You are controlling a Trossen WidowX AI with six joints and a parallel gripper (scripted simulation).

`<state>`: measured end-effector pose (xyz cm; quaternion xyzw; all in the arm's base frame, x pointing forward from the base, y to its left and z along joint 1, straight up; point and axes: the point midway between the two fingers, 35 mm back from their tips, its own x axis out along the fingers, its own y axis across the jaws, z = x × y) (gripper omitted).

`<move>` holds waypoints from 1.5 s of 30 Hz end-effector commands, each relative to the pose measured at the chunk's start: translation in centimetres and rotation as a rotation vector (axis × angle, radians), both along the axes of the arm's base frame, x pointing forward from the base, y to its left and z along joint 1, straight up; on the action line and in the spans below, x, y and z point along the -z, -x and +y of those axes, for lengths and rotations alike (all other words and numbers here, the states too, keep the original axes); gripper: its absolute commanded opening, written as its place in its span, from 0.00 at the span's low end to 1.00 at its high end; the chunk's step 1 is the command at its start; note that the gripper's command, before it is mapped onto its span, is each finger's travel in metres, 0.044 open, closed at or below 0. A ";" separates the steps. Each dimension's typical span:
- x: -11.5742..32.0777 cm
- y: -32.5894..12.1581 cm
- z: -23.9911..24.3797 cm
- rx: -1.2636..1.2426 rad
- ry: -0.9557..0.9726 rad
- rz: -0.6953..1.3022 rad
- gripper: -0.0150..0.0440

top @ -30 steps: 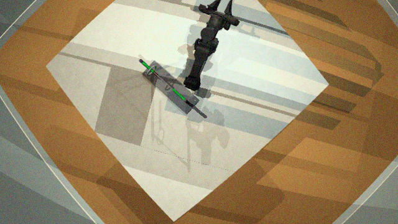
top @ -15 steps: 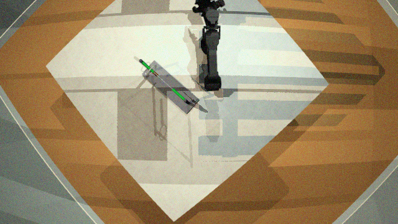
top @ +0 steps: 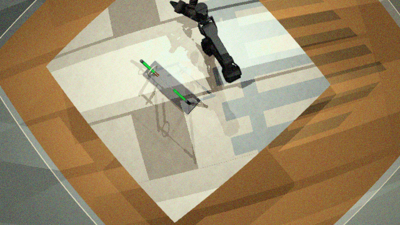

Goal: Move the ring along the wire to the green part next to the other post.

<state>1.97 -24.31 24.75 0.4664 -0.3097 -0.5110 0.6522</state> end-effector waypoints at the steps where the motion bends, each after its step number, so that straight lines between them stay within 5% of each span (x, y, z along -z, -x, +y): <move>1: 2.6 -3.3 0.0 -0.189 0.013 0.158 0.53; 12: 8.9 -12.9 4.3 -0.783 0.288 0.586 0.53; 25: 15.0 -18.9 15.8 -1.373 0.939 0.819 0.53; 45: 11.3 -23.5 17.3 -1.362 1.045 0.788 0.53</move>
